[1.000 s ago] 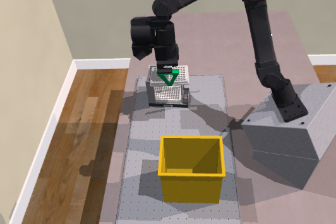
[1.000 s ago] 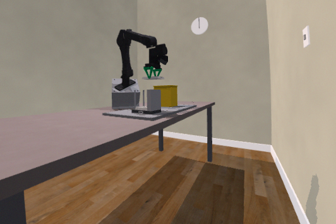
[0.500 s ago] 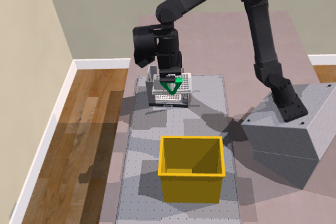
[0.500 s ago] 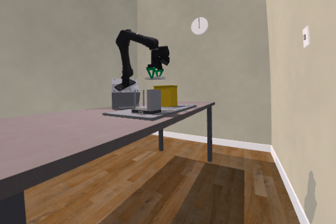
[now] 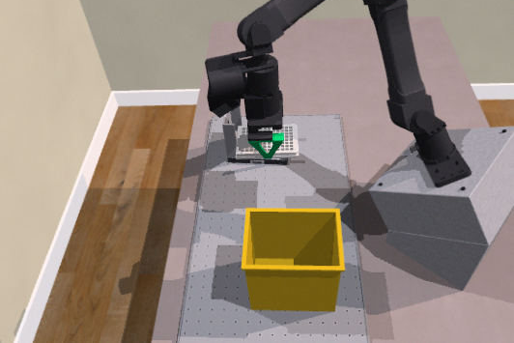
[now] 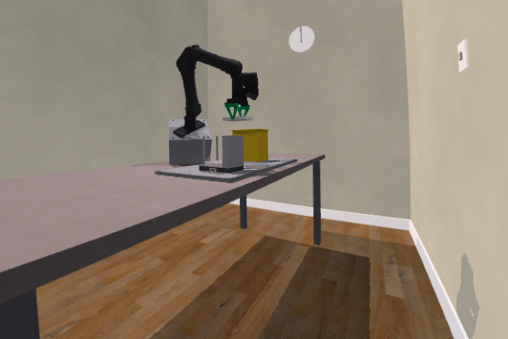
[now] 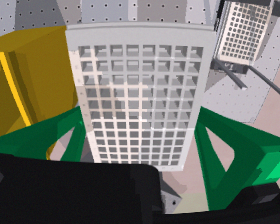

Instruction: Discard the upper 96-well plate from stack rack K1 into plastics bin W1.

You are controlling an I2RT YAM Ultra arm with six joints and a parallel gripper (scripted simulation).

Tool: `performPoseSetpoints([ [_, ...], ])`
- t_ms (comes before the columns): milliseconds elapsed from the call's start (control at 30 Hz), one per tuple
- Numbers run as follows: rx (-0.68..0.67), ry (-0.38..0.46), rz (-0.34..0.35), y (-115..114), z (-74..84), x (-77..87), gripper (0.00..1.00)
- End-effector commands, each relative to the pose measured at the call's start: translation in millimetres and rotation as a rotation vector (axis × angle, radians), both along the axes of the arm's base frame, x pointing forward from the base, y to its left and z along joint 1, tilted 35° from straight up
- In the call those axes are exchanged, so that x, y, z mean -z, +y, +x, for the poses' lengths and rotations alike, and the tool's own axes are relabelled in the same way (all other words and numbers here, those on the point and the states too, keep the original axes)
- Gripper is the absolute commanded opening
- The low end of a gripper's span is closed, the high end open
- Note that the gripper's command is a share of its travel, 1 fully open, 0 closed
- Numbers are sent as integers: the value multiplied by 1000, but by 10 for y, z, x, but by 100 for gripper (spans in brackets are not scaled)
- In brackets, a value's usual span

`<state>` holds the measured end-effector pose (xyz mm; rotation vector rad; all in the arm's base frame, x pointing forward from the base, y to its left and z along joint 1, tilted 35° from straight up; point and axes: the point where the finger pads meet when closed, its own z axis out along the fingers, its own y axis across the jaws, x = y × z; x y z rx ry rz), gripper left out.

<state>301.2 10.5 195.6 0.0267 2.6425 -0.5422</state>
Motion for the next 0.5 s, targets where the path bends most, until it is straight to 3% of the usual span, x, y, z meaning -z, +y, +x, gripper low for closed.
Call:
performPoseSetpoints([
  [0, 22, -32, 6, 84, 0, -20, 0],
  [467, 22, -32, 7, 438, -37, 167, 0],
])
